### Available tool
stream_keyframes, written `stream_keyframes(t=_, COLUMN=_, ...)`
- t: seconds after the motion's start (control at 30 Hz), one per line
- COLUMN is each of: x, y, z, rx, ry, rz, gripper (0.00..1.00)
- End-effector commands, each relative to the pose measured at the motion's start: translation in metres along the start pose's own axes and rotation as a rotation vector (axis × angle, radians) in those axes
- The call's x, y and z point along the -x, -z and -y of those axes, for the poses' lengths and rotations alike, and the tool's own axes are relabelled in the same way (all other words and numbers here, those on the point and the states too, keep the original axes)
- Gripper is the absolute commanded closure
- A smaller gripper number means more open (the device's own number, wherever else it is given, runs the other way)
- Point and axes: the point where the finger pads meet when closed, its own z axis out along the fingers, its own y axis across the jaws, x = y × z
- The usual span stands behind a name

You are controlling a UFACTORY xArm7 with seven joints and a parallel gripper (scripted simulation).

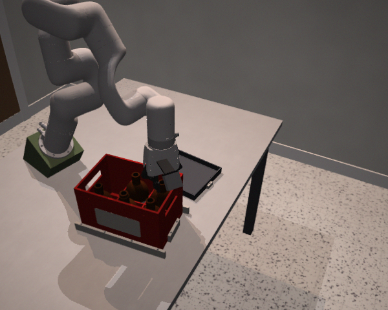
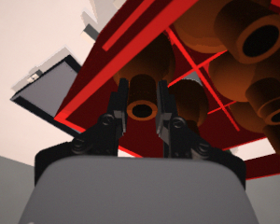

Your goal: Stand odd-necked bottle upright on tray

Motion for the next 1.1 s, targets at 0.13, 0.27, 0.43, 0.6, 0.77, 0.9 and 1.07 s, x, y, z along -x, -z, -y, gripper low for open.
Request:
stream_keyframes(t=0.13, x=-0.0011, y=0.0012, z=0.0008, rx=-0.002, ry=0.0, rz=-0.003, gripper=1.0)
stream_keyframes(t=0.27, x=-0.0011, y=0.0012, z=0.0008, rx=-0.002, ry=0.0, rz=-0.003, gripper=1.0)
stream_keyframes(t=0.43, x=-0.0011, y=0.0012, z=0.0008, rx=-0.002, ry=0.0, rz=-0.003, gripper=1.0)
stream_keyframes(t=0.6, x=-0.0011, y=0.0012, z=0.0008, rx=-0.002, ry=0.0, rz=-0.003, gripper=1.0)
stream_keyframes(t=0.77, x=-0.0011, y=0.0012, z=0.0008, rx=-0.002, ry=0.0, rz=-0.003, gripper=0.35)
stream_keyframes(t=0.9, x=-0.0011, y=0.0012, z=0.0008, rx=-0.002, ry=0.0, rz=-0.003, gripper=0.35)
stream_keyframes(t=1.07, x=-0.0011, y=0.0012, z=0.0008, rx=-0.002, ry=0.0, rz=-0.003, gripper=0.35)
